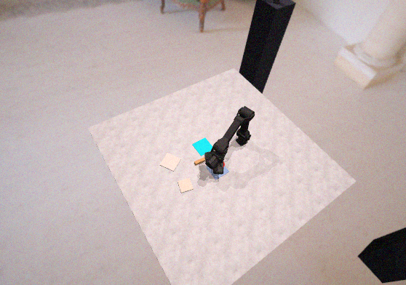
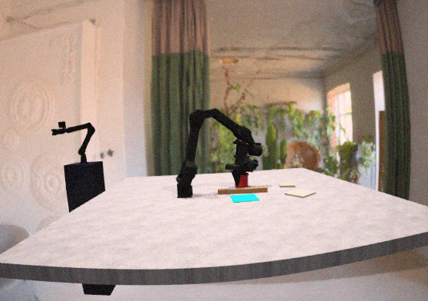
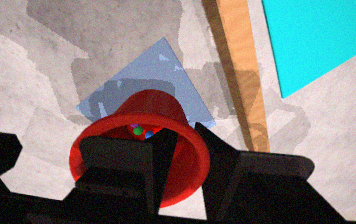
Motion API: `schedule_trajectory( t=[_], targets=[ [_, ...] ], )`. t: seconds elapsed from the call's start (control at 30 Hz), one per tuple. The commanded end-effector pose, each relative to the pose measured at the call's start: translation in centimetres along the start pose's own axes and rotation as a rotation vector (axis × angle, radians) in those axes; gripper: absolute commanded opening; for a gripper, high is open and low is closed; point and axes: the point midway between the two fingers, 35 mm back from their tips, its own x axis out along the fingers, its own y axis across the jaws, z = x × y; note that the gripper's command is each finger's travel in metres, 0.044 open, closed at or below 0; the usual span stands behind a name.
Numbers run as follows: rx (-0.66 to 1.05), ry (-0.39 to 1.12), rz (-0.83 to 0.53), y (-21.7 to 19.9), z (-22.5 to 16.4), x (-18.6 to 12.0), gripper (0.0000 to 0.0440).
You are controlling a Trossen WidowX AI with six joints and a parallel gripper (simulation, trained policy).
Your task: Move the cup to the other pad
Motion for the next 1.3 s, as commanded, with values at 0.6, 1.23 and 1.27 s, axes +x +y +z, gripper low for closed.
schedule_trajectory(
  t=[0.6, 1.23, 1.27],
  targets=[
    [0.021, -0.034, 0.055, -1.3, 0.5, -2.3, 0.0],
    [0.188, -0.081, 0.164, -3.9, 2.4, -7.4, 0.0],
    [0.197, -0.086, 0.169, -4.0, 2.7, -7.6, 0.0]
  ],
)
